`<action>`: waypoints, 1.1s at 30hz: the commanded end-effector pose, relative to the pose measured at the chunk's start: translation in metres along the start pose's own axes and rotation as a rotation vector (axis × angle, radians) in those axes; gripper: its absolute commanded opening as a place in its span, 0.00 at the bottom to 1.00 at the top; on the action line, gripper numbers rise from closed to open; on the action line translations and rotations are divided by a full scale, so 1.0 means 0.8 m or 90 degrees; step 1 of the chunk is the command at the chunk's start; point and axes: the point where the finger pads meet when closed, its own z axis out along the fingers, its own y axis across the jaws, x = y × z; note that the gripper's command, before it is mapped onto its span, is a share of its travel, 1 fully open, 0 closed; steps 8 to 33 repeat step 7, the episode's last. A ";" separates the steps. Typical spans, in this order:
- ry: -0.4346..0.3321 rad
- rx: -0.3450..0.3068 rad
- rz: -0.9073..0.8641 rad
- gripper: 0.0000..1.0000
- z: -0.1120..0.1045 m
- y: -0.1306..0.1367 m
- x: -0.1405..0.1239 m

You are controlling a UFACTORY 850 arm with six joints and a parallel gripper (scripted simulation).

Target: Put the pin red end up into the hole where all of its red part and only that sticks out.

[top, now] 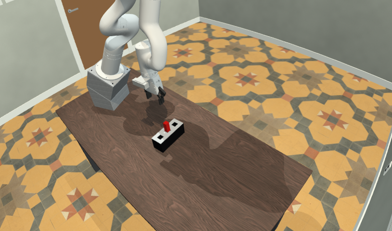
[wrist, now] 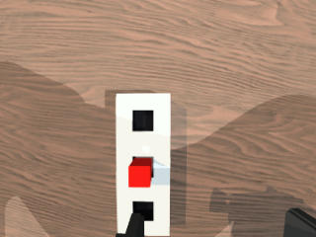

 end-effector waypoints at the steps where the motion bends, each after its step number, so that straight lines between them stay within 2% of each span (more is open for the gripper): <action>1: 0.000 -0.001 0.000 1.00 -0.072 0.050 -0.006; 2: 0.000 -0.001 0.000 1.00 -0.079 0.055 -0.007; 33: 0.000 -0.001 0.000 1.00 -0.079 0.055 -0.007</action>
